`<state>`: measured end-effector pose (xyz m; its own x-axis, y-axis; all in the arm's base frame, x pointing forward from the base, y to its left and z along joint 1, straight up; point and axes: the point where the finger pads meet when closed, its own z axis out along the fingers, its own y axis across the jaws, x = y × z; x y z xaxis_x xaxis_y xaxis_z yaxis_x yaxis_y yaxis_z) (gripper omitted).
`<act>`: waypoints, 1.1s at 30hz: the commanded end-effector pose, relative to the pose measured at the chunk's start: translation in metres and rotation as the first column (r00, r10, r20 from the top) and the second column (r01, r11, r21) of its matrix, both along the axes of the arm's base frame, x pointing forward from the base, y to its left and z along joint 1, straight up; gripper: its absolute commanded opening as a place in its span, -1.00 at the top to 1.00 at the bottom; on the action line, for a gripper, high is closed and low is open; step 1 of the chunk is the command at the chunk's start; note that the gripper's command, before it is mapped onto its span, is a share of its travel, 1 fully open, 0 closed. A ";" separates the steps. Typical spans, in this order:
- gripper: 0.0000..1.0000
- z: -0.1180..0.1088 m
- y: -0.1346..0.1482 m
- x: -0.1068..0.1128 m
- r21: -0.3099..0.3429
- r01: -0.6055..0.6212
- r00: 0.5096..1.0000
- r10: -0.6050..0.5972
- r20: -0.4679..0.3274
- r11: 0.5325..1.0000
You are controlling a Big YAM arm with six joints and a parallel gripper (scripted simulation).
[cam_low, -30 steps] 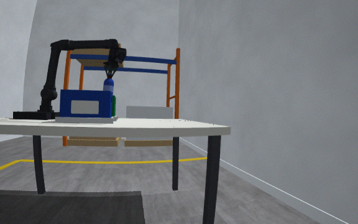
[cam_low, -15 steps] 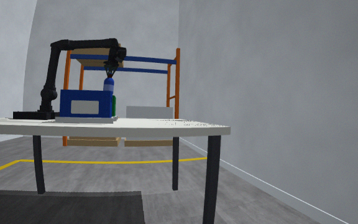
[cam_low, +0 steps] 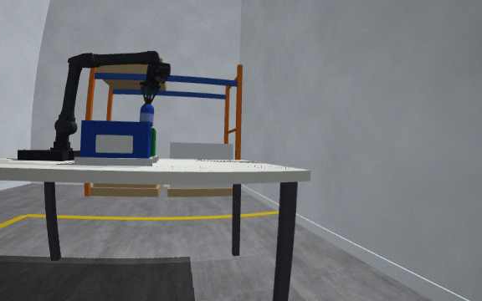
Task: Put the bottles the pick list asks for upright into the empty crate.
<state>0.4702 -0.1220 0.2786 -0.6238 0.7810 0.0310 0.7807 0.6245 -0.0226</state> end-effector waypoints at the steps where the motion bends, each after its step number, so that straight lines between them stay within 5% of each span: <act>1: 1.00 0.047 0.000 0.015 -0.027 0.002 0.994 0.001 0.106 1.000; 33: 1.00 0.047 0.000 0.018 -0.031 0.002 0.992 0.002 0.123 1.000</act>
